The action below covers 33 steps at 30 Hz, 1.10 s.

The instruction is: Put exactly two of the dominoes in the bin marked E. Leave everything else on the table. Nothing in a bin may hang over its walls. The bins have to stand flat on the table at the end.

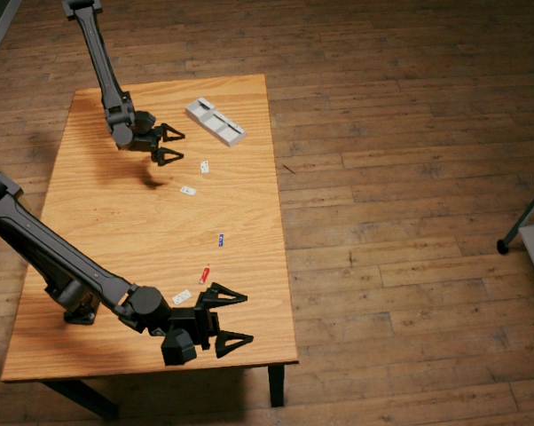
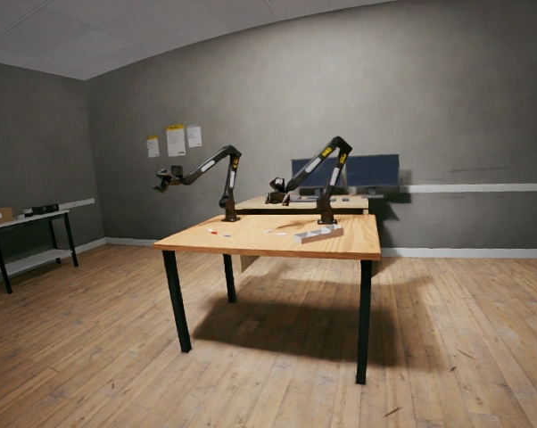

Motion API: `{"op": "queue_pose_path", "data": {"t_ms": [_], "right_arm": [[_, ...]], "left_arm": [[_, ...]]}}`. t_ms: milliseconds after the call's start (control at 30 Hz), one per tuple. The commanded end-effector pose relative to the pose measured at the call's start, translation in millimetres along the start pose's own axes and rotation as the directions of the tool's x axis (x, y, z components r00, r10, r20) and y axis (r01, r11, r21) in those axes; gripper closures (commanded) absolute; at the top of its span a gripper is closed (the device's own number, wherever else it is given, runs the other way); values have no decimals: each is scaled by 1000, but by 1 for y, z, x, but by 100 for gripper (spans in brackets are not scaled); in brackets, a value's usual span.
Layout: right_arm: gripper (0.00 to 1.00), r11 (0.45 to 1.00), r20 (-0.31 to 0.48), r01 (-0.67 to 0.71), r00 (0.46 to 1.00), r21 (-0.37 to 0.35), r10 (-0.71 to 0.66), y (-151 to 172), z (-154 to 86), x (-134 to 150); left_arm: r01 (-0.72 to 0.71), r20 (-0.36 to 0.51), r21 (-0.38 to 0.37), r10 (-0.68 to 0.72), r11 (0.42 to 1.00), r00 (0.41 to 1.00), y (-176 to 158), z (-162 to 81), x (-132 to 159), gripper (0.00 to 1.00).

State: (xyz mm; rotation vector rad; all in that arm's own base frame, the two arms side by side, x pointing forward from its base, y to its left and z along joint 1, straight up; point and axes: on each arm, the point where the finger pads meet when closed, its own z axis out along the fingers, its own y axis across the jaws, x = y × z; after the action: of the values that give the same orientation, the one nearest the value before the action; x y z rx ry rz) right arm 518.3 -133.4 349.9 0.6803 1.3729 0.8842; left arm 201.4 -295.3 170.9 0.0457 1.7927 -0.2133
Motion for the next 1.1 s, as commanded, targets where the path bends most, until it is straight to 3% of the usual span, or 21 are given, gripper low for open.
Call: {"op": "queue_pose_path", "data": {"t_ms": [0, 800, 1067], "right_arm": [[0, 1000, 46, 14, 999, 10, -14, -3, -6, -25], [0, 990, 241, 23, 969, 141, -57, -58, -68, -124], [0, 985, 285, 21, 956, 171, -70, -69, -86, -145]], "left_arm": [[7, 3, 2, -7, 1000, 1000, -2, 0, -3, 0], [7, 3, 2, -7, 1000, 1000, -2, 0, -3, 0], [7, 3, 2, -7, 1000, 1000, -2, 0, -3, 0]]}}
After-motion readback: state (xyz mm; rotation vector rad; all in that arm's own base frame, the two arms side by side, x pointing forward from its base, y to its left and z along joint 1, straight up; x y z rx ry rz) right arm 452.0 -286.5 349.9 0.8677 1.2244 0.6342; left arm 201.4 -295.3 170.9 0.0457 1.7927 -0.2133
